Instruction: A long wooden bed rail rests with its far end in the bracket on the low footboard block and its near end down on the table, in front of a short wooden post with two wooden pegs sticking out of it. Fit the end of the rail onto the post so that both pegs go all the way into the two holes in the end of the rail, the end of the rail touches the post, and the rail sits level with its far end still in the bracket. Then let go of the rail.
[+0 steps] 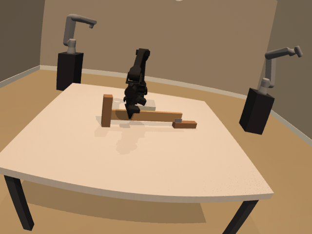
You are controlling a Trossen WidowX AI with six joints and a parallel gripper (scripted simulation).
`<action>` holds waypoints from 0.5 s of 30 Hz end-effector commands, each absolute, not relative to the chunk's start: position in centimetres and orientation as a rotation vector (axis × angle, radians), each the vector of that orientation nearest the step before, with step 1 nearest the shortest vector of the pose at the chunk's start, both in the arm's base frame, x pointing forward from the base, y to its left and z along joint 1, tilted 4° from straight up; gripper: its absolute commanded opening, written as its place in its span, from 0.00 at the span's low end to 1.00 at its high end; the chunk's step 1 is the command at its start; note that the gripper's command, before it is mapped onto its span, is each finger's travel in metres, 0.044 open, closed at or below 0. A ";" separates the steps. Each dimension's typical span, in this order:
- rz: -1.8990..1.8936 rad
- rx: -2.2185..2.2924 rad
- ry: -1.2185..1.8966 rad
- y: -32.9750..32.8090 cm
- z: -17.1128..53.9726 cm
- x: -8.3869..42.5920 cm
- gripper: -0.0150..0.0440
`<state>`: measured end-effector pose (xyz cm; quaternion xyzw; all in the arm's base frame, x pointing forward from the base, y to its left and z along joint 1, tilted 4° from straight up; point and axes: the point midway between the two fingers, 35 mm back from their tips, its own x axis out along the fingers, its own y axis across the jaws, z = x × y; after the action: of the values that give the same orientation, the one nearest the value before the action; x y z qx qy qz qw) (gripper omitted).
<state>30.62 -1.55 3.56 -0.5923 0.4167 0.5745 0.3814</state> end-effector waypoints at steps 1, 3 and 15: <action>1.465 -1.512 1.064 -1.6 3.6 30.6 0.43; 1.465 -1.512 1.064 -1.6 3.6 30.6 0.52; 1.465 -1.512 1.064 -1.6 3.6 30.6 1.00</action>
<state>30.61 -1.55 3.55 -0.5920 0.4170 0.5748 0.3812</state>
